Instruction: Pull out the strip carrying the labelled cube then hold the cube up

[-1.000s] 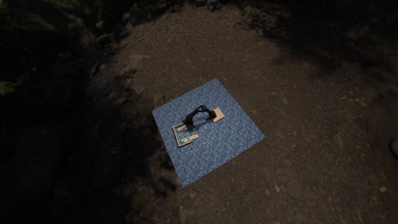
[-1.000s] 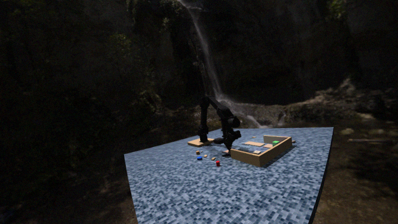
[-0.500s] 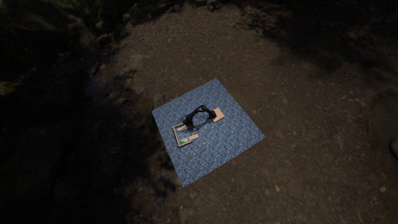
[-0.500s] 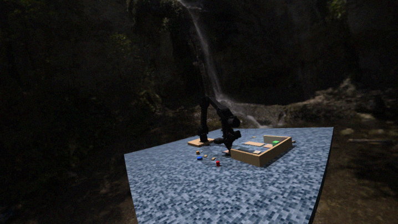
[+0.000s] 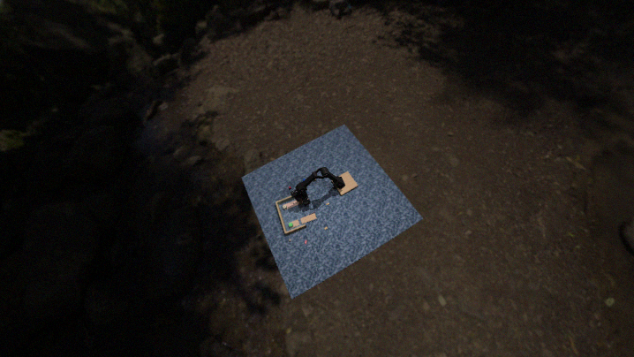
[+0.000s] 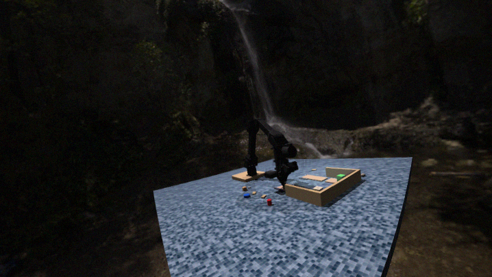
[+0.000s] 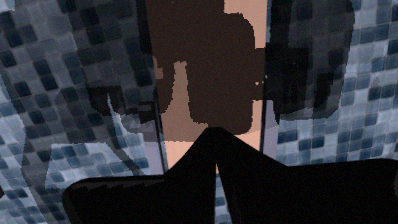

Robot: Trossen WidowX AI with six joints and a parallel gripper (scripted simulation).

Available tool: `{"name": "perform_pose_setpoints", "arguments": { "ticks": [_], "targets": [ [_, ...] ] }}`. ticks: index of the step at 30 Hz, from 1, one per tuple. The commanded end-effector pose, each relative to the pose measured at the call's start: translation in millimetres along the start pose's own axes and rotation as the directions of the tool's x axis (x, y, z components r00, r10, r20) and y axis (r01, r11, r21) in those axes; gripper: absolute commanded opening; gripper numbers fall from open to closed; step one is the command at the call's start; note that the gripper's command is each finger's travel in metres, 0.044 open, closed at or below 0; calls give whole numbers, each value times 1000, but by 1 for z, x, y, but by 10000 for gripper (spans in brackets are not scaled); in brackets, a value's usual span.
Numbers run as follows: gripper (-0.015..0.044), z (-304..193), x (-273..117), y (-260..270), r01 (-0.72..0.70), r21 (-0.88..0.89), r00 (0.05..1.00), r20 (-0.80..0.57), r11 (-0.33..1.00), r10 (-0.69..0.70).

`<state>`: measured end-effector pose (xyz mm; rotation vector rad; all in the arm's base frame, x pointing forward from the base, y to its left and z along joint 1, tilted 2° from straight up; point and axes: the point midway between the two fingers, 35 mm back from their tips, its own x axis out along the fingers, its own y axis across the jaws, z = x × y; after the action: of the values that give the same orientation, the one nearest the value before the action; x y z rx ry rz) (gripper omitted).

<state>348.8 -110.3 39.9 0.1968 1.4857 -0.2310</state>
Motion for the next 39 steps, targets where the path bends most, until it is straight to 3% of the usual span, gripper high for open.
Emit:
{"name": "perform_pose_setpoints", "arguments": {
  "ticks": [1,39],
  "targets": [
    [0,-5,3,0,-4,-4,1000,-5,1000,4],
    [0,-63,6,-1,-4,-4,1000,-11,1000,3]
  ]
}}
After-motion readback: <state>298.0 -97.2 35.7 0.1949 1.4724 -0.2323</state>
